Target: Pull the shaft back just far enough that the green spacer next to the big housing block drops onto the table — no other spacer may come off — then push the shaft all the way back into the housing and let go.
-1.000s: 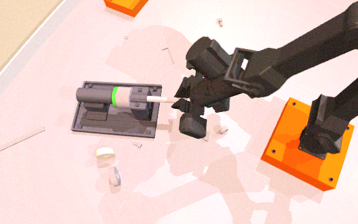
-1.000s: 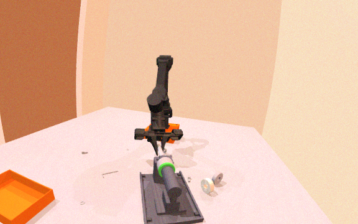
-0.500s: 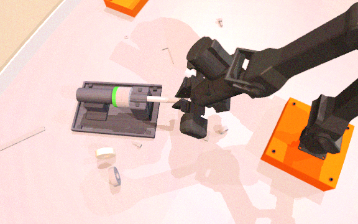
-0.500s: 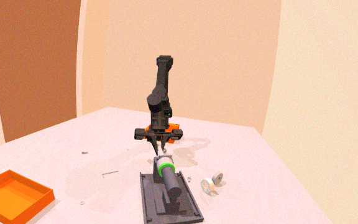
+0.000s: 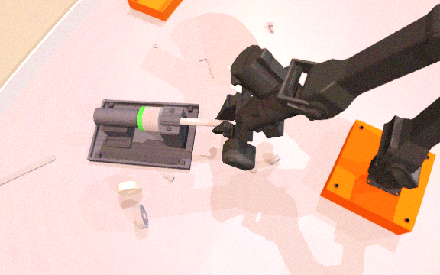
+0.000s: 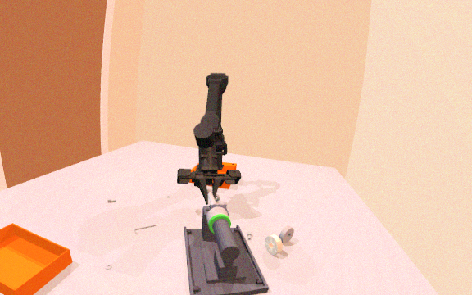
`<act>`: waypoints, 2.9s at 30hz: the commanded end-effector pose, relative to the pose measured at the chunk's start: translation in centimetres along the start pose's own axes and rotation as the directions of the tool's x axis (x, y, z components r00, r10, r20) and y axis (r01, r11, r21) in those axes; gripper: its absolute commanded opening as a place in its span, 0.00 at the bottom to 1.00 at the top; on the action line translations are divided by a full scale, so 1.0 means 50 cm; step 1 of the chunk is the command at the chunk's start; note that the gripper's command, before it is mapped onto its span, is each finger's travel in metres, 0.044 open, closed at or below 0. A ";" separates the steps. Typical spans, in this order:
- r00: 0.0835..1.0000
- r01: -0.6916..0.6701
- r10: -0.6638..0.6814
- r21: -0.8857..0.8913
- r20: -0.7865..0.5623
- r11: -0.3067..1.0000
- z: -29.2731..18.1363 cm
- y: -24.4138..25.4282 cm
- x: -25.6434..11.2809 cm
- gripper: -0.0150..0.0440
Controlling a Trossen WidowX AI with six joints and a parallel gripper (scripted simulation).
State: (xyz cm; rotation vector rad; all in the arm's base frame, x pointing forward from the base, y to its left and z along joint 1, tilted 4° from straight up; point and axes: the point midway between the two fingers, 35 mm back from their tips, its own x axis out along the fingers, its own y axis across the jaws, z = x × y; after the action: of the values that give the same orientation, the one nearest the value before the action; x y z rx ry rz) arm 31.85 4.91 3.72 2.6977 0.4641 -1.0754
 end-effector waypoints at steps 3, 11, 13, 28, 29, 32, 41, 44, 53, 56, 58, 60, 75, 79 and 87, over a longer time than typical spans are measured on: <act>1.000 0.002 -0.002 -0.003 0.000 1.000 0.001 0.000 -0.001 0.25; 1.000 0.002 -0.002 -0.003 0.000 1.000 0.003 0.000 -0.003 0.25; 1.000 0.002 -0.002 -0.003 0.000 1.000 0.003 0.000 -0.003 0.25; 1.000 0.002 -0.002 -0.003 0.000 1.000 0.005 0.000 -0.005 0.25; 1.000 0.002 -0.002 -0.003 0.000 1.000 0.005 0.000 -0.005 0.25; 1.000 0.002 -0.002 -0.003 0.000 1.000 0.006 0.000 -0.006 0.25; 1.000 0.002 -0.002 -0.003 0.000 1.000 0.007 0.000 -0.007 0.25; 1.000 0.002 -0.002 -0.003 0.000 1.000 0.008 0.000 -0.007 0.25; 1.000 0.002 -0.002 -0.003 0.000 1.000 0.009 0.000 -0.009 0.25; 1.000 0.002 -0.002 -0.003 0.000 1.000 0.009 0.000 -0.009 0.25; 1.000 0.002 -0.002 -0.003 0.000 1.000 0.010 0.000 -0.009 0.25; 1.000 0.002 -0.002 -0.003 0.000 1.000 0.010 0.000 -0.010 0.25; 1.000 0.002 -0.002 -0.003 0.000 1.000 0.012 0.000 -0.012 0.25; 1.000 0.002 -0.002 -0.003 0.000 1.000 0.013 0.000 -0.013 0.25; 1.000 0.002 -0.002 -0.003 0.000 1.000 0.014 0.000 -0.014 0.25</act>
State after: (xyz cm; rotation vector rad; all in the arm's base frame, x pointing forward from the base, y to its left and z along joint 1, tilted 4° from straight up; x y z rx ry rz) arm 31.00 4.57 3.70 2.6971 0.4638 -1.0764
